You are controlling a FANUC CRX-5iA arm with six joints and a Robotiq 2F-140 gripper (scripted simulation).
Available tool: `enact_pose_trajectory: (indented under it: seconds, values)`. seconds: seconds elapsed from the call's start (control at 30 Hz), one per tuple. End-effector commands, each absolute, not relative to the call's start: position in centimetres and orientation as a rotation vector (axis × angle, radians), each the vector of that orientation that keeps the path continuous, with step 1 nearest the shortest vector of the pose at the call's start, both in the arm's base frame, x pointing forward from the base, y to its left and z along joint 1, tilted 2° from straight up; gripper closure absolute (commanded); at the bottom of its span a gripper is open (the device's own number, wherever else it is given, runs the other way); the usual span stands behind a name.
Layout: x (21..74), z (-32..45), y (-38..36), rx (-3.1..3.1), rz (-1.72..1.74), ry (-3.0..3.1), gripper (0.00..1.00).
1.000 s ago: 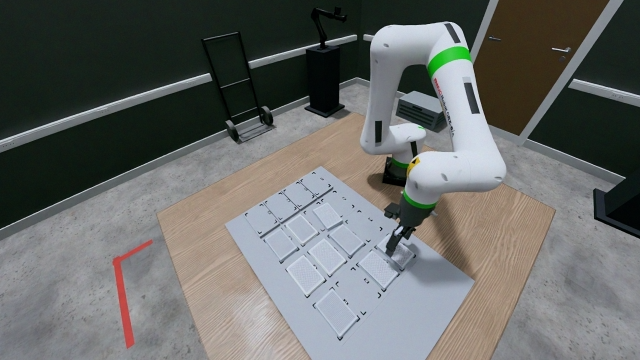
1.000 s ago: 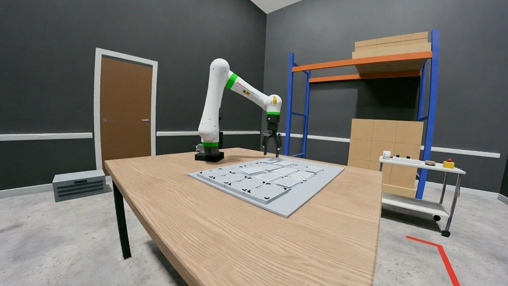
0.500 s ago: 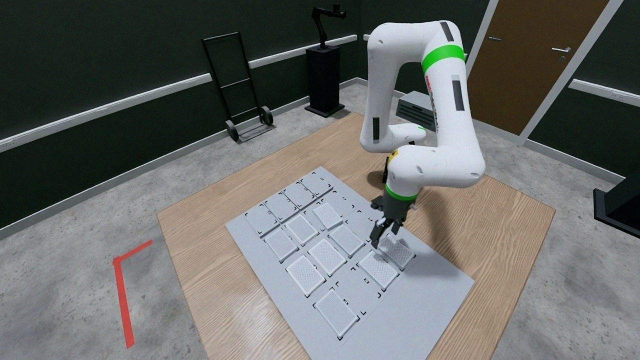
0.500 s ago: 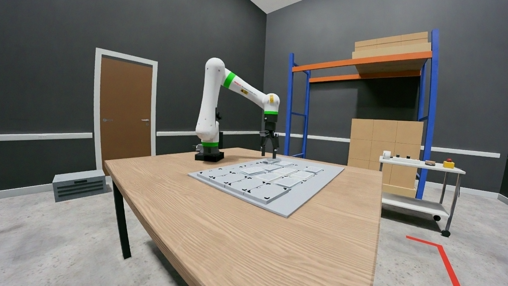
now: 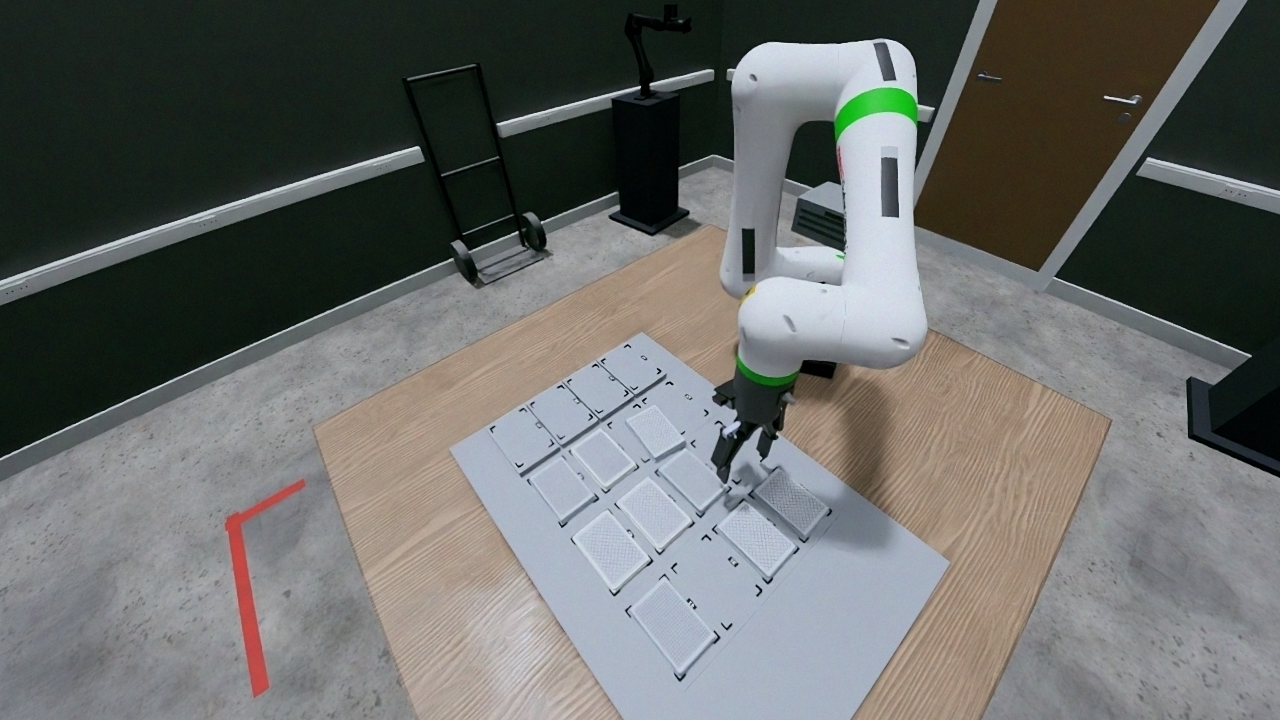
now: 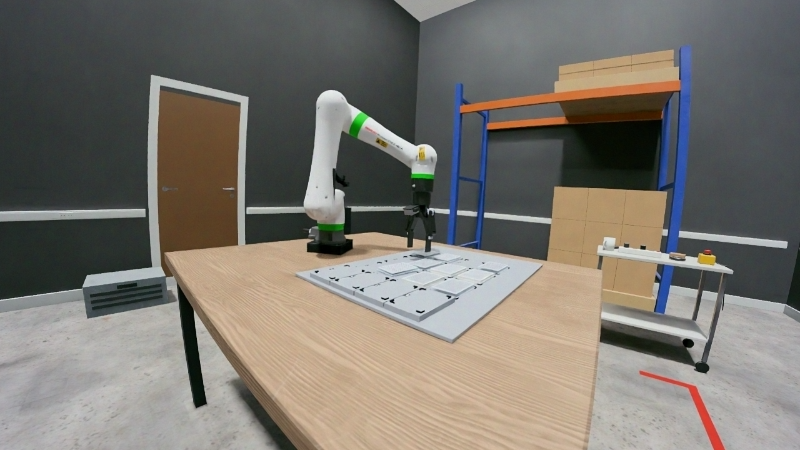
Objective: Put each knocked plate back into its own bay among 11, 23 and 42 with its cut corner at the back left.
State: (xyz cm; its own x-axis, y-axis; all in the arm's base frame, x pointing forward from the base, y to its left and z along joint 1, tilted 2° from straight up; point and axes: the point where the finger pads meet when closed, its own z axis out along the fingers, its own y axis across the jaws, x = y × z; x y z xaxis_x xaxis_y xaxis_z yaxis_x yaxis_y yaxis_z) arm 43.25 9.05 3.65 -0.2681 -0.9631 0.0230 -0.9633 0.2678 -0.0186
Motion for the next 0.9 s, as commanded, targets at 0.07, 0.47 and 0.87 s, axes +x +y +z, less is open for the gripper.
enact_pose_trajectory:
  seconds: [0.07,0.47,0.87]
  values:
    - [43.6,3.8,7.2,1.897,0.046,-2.497,0.30]
    - [44.2,3.9,3.2,1.897,0.046,-2.497,0.30]
    - [45.0,4.0,-1.5,1.897,0.046,-2.497,0.30]
